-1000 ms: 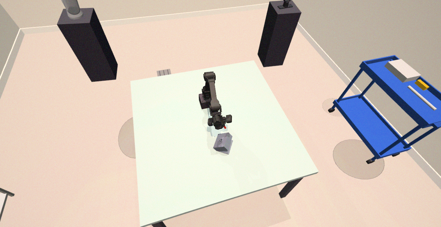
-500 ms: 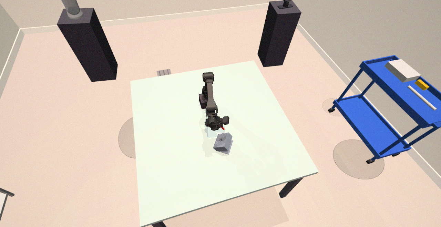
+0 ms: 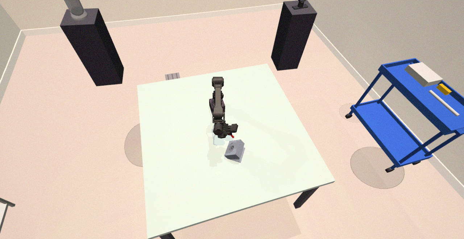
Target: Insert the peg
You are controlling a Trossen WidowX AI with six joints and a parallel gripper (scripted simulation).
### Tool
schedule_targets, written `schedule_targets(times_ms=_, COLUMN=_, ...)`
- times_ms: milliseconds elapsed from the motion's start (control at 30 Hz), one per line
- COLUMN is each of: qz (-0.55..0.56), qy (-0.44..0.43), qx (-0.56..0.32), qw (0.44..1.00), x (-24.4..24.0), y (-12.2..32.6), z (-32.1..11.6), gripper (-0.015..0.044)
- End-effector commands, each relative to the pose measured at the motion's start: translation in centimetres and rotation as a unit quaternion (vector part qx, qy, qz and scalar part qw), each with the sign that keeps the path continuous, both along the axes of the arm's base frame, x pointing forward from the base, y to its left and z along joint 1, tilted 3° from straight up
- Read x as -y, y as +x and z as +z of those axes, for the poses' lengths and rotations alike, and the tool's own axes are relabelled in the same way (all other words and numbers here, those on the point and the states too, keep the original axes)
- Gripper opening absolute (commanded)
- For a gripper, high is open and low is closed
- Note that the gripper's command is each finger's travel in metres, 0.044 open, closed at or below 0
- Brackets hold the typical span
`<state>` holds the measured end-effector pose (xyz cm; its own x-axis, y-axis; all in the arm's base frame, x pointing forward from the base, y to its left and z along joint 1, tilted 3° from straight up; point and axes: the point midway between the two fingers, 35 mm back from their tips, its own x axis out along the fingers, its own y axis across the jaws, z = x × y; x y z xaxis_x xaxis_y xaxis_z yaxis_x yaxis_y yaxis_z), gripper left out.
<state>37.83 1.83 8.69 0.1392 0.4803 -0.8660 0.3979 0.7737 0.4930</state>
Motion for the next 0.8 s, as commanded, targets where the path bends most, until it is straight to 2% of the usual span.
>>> schedule_targets(times_ms=0, qz=-0.013, qy=0.009, qx=0.0, qw=1.0, x=0.5, y=0.2, z=0.1, gripper=0.0)
schedule_targets(times_ms=767, qz=-0.087, qy=0.051, qx=0.003, qw=0.995, x=4.1, y=1.2, z=0.8, gripper=0.0)
